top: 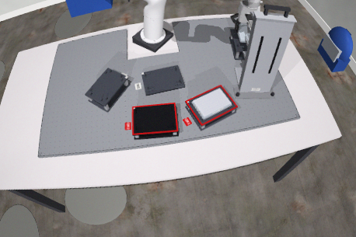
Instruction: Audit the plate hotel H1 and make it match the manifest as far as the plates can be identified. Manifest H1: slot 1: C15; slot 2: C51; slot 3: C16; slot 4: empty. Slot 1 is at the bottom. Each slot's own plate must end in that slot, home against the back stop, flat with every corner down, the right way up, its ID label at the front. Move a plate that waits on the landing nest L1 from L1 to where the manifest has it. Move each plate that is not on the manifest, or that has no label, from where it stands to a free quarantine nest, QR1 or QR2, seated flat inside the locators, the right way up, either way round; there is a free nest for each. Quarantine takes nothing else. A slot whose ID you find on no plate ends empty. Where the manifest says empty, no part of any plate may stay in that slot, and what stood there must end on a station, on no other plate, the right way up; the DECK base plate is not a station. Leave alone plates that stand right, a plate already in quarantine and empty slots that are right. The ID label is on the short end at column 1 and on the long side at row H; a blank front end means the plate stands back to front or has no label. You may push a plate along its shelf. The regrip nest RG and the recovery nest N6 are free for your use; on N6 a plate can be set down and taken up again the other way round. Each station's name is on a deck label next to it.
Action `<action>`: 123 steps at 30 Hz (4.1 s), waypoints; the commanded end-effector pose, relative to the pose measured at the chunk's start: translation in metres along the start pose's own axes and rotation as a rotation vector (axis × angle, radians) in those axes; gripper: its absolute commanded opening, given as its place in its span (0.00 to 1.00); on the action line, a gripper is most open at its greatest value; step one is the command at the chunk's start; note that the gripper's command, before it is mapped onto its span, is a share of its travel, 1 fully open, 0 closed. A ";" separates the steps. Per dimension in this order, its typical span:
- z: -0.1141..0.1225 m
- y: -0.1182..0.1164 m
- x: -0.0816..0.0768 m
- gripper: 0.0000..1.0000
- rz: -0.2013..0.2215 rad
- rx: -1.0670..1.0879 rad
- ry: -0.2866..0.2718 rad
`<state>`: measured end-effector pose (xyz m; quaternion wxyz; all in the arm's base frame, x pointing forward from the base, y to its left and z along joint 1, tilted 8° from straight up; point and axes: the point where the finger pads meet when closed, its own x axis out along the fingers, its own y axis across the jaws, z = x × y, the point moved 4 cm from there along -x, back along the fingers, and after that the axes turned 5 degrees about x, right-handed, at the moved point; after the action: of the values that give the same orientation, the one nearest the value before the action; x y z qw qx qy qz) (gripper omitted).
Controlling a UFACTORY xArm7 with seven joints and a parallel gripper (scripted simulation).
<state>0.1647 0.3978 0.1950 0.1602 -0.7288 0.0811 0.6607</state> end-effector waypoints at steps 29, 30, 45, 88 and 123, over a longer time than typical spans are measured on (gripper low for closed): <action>0.000 -0.002 0.023 0.00 -0.004 0.000 -0.002; 0.000 -0.002 0.023 0.00 -0.004 0.000 -0.002; 0.000 -0.002 0.031 0.00 -0.004 0.000 -0.002; 0.000 -0.002 0.037 1.00 -0.004 0.000 -0.002; 0.000 -0.002 0.019 1.00 -0.004 0.000 -0.002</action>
<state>0.1678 0.4010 0.1701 0.1599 -0.7282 0.0812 0.6615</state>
